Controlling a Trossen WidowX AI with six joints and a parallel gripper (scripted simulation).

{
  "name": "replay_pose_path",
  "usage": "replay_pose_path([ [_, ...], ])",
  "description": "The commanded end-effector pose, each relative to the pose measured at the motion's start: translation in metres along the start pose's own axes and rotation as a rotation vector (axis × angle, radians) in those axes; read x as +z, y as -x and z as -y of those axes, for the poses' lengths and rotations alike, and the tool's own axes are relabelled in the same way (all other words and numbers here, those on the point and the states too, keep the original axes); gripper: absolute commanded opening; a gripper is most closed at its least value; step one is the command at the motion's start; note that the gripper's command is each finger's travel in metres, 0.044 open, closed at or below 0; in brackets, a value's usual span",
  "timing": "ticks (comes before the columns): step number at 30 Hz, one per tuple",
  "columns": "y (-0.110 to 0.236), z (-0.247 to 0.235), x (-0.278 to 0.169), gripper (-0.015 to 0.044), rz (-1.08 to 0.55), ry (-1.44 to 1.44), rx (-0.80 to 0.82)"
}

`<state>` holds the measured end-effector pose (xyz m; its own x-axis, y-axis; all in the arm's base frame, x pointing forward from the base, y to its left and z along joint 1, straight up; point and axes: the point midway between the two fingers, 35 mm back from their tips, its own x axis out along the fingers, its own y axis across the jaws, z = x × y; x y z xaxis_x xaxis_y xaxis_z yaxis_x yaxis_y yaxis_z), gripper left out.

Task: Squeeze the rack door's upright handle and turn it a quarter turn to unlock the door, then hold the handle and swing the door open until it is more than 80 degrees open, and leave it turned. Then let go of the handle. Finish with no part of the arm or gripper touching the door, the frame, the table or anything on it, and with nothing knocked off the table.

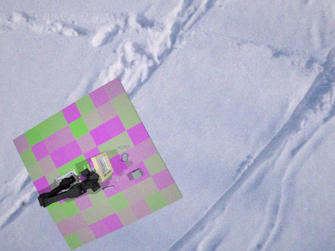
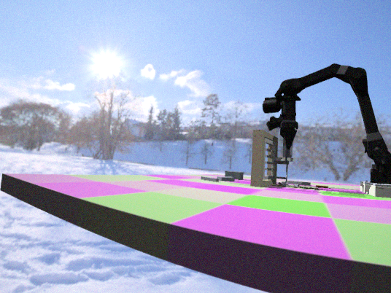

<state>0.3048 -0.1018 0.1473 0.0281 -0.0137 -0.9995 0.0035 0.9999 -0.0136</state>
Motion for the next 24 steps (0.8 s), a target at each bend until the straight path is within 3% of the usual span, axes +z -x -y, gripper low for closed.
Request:
replay_pose_path([
  [1,-0.0003,-0.0007,0.0005,0.0292,0.002,0.188,0.004],
  [24,-0.0004,-0.0007,0.0004,0.0292,0.004,1.328,0.003],
])
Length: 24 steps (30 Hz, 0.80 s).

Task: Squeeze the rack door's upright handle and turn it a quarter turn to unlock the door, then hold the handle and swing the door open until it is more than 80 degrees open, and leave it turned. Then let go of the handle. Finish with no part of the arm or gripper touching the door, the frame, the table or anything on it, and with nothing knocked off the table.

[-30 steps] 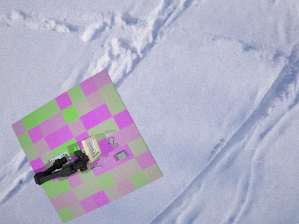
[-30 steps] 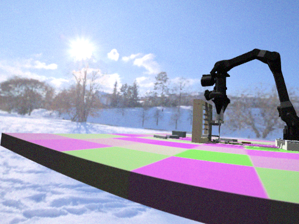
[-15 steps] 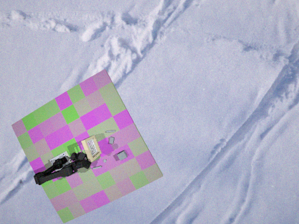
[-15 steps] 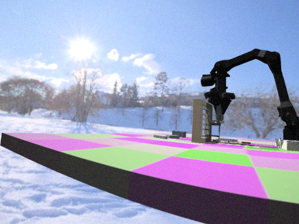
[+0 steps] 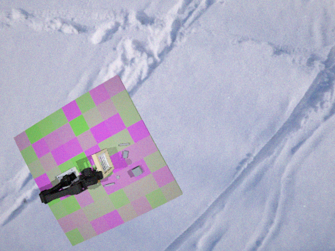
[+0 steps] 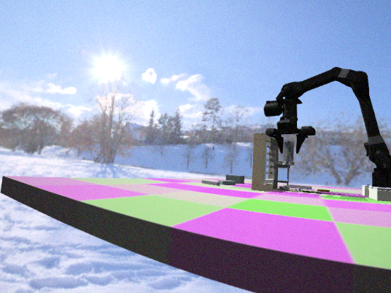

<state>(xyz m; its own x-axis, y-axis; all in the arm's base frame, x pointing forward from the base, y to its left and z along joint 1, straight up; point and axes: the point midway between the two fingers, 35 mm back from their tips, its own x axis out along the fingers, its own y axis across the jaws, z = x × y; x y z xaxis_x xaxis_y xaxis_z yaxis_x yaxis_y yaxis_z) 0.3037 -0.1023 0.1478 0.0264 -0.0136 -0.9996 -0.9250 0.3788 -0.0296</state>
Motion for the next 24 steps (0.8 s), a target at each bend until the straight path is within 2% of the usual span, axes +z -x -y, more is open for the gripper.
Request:
replay_pose_path([
  [1,-0.0010,0.0009,0.0017,0.0292,0.005,0.192,-0.002],
  [4,-0.0010,0.0009,0.0017,0.0292,0.004,0.307,-0.002],
  [11,-0.0010,0.0009,0.0017,0.0292,0.004,0.315,-0.002],
  [24,-0.0010,0.0009,0.0017,0.0205,0.004,0.315,-0.002],
])
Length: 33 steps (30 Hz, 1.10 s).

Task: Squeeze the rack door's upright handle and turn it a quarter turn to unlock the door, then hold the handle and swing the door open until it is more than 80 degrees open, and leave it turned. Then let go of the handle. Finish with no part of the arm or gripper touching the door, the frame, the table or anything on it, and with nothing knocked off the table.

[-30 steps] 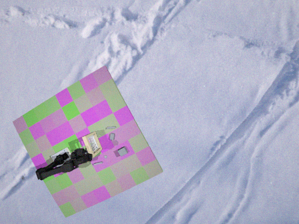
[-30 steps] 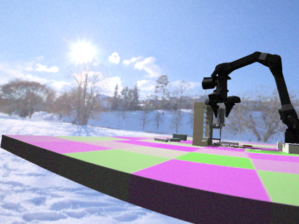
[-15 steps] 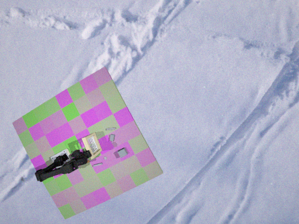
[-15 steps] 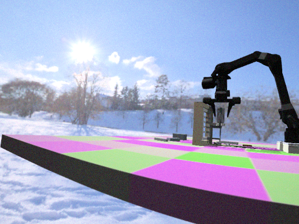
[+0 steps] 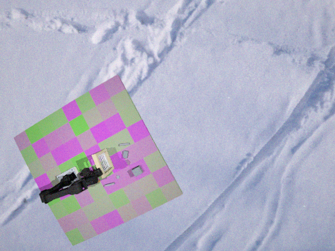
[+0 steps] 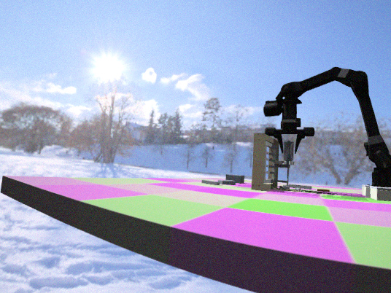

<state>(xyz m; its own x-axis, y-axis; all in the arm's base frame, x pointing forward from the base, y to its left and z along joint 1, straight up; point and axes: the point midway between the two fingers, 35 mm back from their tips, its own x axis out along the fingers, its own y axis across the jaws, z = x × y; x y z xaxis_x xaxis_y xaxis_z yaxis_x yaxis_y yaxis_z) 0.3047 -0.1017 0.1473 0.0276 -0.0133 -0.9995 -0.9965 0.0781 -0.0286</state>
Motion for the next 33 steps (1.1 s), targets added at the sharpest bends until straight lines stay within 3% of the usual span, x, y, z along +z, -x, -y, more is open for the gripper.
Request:
replay_pose_path([
  [1,-0.0004,0.0004,0.0007,0.0199,0.004,0.005,-0.001],
  [27,-0.0004,0.0004,0.0007,0.0025,0.004,0.005,-0.001],
  [33,-0.0004,-0.0005,0.0013,0.0020,0.004,-0.025,-0.001],
])
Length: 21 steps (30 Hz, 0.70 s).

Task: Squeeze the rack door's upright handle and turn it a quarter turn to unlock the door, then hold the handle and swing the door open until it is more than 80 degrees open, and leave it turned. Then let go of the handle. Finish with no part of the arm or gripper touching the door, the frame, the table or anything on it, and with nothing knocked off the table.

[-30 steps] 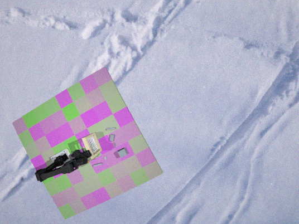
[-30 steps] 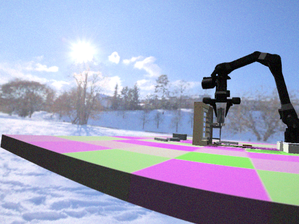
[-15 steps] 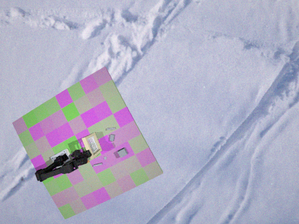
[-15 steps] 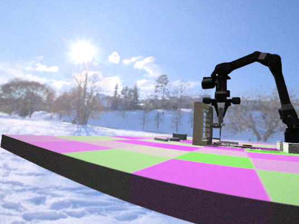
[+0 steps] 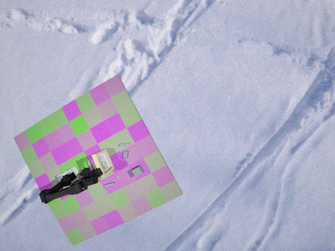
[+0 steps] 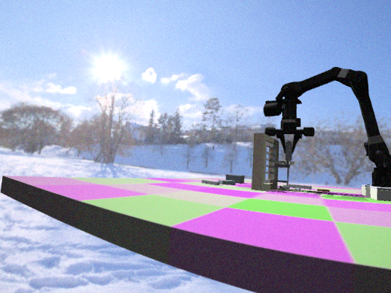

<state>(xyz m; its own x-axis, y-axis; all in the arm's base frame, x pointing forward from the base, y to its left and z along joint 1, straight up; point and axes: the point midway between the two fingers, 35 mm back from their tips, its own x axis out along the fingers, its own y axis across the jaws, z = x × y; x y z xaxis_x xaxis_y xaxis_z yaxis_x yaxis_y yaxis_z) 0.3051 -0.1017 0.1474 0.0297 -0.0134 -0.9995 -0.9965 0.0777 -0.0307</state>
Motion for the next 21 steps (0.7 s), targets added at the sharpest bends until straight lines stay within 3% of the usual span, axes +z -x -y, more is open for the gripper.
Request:
replay_pose_path([
  [1,0.000,-0.002,0.002,0.0020,0.004,-0.044,0.001],
  [21,0.000,-0.018,0.014,0.0020,0.004,-0.444,0.003],
])
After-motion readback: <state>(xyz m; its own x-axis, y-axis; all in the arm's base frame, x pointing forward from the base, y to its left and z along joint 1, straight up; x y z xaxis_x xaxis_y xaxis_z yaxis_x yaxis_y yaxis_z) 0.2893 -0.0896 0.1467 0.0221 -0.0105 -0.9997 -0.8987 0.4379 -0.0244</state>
